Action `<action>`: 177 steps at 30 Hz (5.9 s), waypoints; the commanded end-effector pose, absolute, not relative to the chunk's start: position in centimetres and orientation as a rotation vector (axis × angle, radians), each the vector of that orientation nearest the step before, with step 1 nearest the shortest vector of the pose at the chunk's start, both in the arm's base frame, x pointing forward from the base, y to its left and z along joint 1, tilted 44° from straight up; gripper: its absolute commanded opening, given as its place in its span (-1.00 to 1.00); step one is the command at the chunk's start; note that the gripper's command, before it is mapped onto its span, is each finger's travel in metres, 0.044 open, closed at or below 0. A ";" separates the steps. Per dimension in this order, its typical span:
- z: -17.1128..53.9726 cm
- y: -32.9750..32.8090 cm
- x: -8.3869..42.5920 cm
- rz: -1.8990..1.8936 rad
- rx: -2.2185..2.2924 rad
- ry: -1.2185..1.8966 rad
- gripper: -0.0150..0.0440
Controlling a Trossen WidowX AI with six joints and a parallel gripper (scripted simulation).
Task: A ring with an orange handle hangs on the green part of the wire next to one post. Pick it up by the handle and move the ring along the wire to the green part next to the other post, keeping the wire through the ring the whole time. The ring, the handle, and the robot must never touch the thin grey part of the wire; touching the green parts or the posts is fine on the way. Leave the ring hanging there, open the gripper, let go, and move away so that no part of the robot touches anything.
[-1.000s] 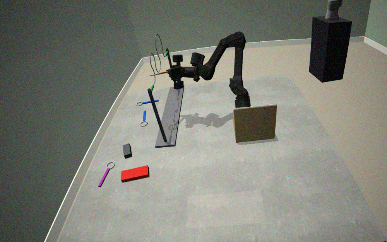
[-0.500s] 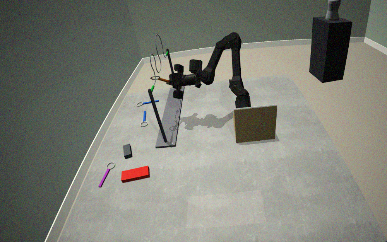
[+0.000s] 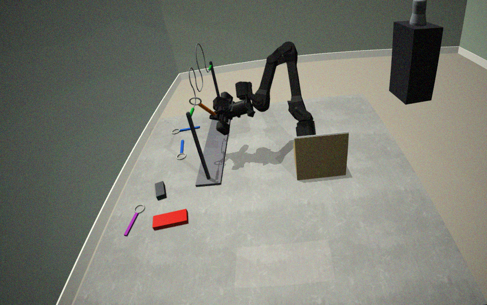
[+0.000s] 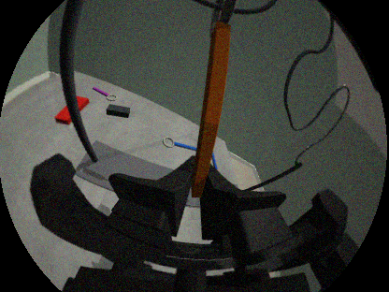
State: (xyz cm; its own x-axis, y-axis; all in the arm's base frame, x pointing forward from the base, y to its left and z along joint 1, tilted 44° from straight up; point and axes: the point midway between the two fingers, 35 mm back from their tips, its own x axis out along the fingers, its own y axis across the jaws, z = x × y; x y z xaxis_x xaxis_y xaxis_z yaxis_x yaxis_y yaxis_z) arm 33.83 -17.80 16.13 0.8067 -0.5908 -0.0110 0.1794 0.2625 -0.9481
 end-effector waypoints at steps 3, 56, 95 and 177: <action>14.0 -16.9 34.0 -0.519 -1.064 0.415 -1.00; 7.1 -11.0 35.2 -0.463 -0.744 0.423 -1.00; 5.2 -11.2 35.1 -0.462 -0.744 0.422 -1.00; 6.9 -6.0 26.2 -0.392 -0.803 0.504 1.00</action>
State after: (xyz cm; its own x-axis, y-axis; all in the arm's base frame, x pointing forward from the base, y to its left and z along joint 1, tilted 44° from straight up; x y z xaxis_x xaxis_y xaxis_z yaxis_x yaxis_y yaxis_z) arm 26.29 -5.91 6.91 0.8171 -0.5065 -0.2752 0.1380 0.6354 -0.7597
